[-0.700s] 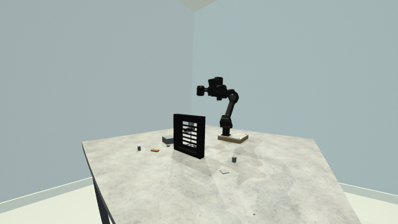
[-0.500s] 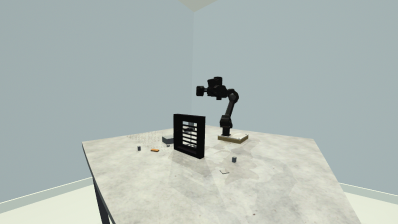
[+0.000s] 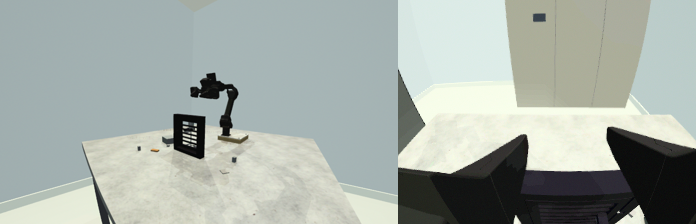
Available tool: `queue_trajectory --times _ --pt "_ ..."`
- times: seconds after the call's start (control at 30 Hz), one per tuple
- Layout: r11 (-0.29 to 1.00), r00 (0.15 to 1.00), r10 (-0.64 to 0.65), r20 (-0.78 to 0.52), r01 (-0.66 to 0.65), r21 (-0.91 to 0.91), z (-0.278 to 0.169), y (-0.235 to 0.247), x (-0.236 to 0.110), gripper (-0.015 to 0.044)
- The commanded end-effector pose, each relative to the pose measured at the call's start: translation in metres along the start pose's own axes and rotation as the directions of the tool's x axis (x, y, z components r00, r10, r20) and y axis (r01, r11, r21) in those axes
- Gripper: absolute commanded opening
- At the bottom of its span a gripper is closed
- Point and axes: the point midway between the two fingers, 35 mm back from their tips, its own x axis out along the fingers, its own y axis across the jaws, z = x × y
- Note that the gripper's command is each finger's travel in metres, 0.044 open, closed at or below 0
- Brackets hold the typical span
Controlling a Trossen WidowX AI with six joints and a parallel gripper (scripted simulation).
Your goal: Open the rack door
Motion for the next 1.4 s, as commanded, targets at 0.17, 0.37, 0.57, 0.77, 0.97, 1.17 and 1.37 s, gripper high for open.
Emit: queue_trajectory --times 0.17,0.37,0.57,0.77,0.97,1.17,1.37 --pt "1.0 0.984 -0.011 -0.179 0.009 -0.013 -0.011 -0.012 0.014 0.028" --pt "1.0 0.951 -0.016 -0.307 0.012 -0.014 -0.021 -0.02 0.021 0.028" --pt "1.0 0.903 -0.015 -0.43 0.012 -0.011 -0.032 -0.029 0.024 0.028" --pt "1.0 0.838 -0.01 -0.545 0.01 -0.003 -0.043 -0.037 0.025 0.028" --pt "1.0 0.76 0.001 -0.65 0.008 0.011 -0.053 -0.045 0.023 0.028" --pt "1.0 0.669 0.019 -0.743 0.005 0.03 -0.063 -0.052 0.018 0.028" --pt "0.999 0.567 0.043 -0.822 0.004 0.054 -0.071 -0.058 0.011 0.028"
